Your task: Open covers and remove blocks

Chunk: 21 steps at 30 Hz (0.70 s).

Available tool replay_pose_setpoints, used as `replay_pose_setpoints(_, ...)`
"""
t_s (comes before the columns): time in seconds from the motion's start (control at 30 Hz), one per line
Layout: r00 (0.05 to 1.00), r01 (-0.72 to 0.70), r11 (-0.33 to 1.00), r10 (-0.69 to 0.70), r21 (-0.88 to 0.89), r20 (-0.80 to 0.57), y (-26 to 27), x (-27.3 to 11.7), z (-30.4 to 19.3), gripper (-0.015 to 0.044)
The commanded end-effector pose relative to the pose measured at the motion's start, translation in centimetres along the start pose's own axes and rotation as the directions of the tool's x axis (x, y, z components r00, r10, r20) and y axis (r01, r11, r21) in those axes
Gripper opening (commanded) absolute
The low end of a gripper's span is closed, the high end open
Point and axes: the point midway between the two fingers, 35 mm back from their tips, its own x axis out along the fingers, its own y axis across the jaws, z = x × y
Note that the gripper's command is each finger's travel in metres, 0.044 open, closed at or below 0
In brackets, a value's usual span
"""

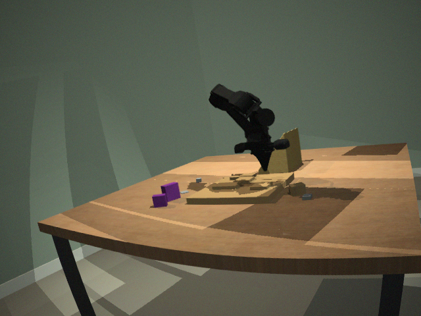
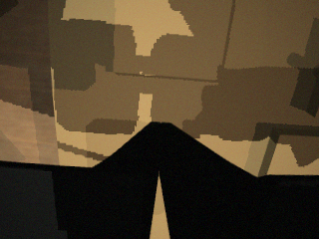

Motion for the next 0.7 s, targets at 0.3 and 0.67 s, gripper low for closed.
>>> replay_pose_setpoints(0.3, 1.0, 0.005, 1.0, -0.005, -0.002, -0.002, -0.1, 1.4, 0.0, 0.0)
replay_pose_setpoints(0.67, 1.0, 0.005, 1.0, -0.005, -0.002, -0.002, -0.1, 2.5, 0.0, 0.0)
